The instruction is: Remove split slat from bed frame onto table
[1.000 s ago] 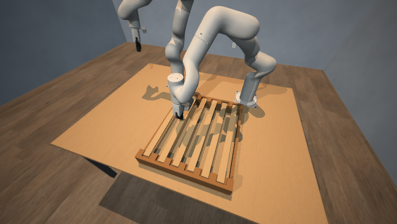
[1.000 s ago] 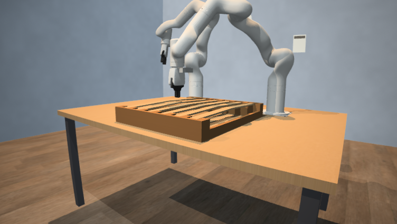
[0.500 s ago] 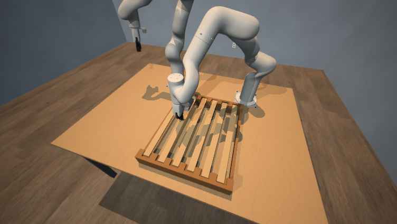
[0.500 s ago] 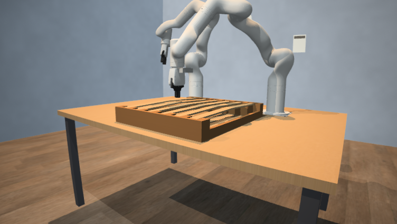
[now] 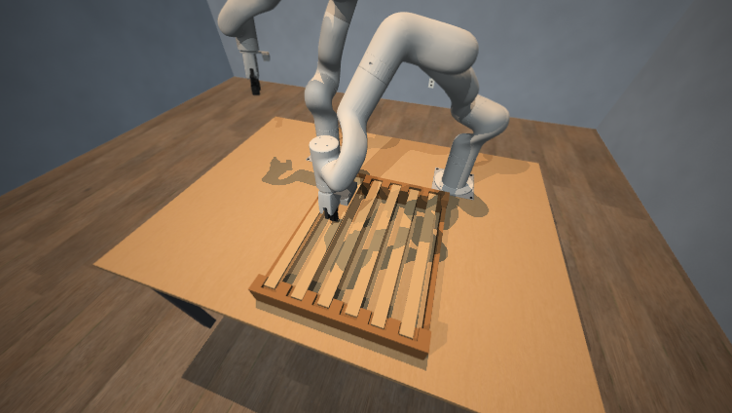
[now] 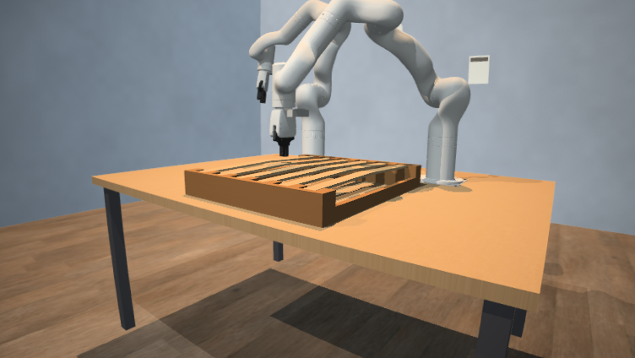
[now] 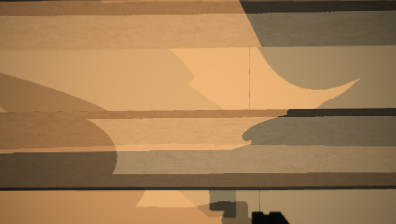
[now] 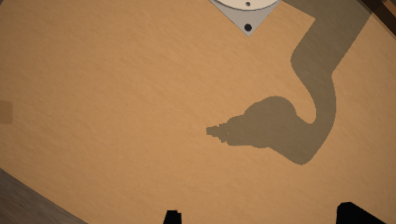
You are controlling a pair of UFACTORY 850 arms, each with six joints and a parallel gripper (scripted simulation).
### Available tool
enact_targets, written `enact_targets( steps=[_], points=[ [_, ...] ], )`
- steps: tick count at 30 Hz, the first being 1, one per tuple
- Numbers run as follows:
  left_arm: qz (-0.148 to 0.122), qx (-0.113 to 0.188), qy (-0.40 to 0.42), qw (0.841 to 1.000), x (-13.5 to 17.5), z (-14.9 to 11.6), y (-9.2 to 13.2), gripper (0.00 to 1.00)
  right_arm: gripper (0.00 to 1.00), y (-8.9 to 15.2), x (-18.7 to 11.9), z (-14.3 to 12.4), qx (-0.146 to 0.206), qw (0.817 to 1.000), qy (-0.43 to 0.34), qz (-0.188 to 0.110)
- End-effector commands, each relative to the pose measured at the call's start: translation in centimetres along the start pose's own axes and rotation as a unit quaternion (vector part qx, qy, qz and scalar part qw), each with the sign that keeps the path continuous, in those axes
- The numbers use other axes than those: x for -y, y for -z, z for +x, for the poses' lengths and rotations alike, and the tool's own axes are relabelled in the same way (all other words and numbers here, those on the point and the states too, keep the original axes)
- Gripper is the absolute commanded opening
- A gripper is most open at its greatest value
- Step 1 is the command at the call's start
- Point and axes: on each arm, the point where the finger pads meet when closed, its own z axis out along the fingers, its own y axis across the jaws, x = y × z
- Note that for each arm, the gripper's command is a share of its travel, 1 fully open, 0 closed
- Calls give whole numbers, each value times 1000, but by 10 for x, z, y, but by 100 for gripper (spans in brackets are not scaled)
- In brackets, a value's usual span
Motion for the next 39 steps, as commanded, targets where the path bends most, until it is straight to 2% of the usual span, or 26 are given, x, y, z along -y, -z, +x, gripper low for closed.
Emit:
enact_targets(
  steps=[1,39],
  points=[
    [-1,1,0,1000,-1,-1,1,0,100,1,0,-1,1,1000,0,0],
    [-1,1,0,1000,-1,-1,-5,0,100,1,0,-1,1,1000,0,0]
  ],
)
